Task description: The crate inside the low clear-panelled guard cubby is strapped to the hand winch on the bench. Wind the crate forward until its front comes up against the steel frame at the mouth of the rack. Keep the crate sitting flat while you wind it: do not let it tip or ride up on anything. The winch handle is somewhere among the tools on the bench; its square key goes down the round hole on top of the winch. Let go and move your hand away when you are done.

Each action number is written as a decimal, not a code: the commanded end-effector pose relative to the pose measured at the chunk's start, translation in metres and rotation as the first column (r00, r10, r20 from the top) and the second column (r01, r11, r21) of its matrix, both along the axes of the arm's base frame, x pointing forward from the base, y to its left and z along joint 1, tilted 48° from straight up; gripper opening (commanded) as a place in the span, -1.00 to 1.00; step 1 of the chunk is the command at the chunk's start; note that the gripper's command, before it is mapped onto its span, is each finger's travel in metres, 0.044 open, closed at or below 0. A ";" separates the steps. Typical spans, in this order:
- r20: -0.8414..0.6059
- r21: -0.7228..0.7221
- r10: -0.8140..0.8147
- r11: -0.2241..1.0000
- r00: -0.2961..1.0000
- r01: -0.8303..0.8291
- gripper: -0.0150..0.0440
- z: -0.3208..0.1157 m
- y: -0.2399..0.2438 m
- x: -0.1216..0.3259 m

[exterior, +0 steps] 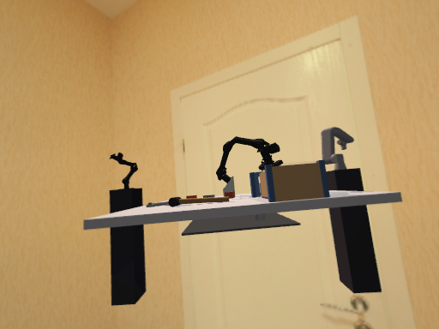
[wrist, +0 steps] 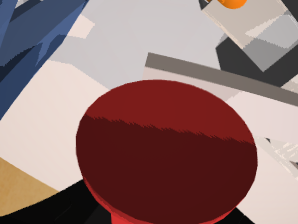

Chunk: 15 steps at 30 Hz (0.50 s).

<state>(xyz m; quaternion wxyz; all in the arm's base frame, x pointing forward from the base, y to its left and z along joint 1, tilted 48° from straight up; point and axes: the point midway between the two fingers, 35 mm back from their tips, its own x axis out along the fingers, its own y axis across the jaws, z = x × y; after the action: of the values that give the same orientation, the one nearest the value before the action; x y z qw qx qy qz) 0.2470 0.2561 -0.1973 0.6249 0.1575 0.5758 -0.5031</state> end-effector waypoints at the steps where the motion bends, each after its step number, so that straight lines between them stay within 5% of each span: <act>1: -0.022 0.022 0.004 1.000 1.000 -0.004 -0.49 -0.013 0.011 -0.014; 15: -0.022 0.023 0.004 1.000 1.000 -0.004 -0.49 -0.021 0.017 -0.026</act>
<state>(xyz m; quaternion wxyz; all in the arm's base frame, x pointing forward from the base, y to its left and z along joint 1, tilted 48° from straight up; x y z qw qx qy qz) 0.2325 0.2682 -0.2096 0.6244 0.1614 0.5794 -0.4983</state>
